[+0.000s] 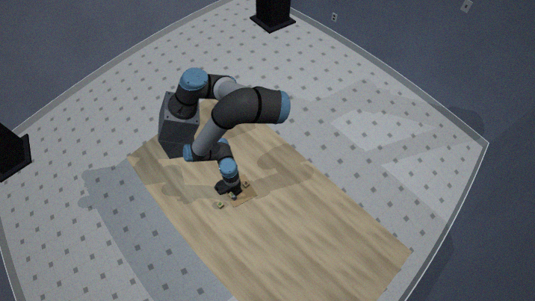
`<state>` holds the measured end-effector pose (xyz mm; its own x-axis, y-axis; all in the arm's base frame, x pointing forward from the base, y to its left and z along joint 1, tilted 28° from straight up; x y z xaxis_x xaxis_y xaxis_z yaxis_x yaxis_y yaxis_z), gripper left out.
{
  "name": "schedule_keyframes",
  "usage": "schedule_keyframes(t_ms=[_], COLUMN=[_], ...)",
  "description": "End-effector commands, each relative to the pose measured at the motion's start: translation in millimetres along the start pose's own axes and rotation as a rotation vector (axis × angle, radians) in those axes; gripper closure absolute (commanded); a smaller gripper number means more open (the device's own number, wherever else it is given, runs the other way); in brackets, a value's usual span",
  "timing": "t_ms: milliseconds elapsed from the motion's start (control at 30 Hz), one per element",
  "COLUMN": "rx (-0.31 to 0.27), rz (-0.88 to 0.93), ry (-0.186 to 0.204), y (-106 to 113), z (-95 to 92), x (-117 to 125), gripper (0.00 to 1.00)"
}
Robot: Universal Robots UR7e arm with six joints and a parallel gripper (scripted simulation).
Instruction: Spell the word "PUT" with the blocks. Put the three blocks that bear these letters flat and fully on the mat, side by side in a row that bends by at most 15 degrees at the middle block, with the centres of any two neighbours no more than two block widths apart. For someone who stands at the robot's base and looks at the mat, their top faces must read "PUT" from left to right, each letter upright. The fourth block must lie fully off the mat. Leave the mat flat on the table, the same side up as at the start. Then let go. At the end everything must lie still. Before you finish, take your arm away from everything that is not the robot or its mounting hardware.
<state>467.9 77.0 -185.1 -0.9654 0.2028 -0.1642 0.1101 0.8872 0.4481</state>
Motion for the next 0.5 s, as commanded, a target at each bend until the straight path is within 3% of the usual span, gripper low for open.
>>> schedule_keyframes(t_ms=[0,467], rx=[0.001,0.001], rz=[-0.002,0.001], ry=[-0.001,-0.001], y=[0.4,-0.1], z=[0.3,-9.2], x=[-1.0,0.2], gripper=[0.13,0.13])
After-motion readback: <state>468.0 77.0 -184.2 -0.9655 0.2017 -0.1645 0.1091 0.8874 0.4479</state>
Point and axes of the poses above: the point where the finger pads meet when closed, its own z axis out along the fingers, its own x axis across the jaws, y = z × x, the point moved 1 cm from there along -z, back along the fingers, and after that the axes turned 12 degrees about z, right-handed, at the moved point
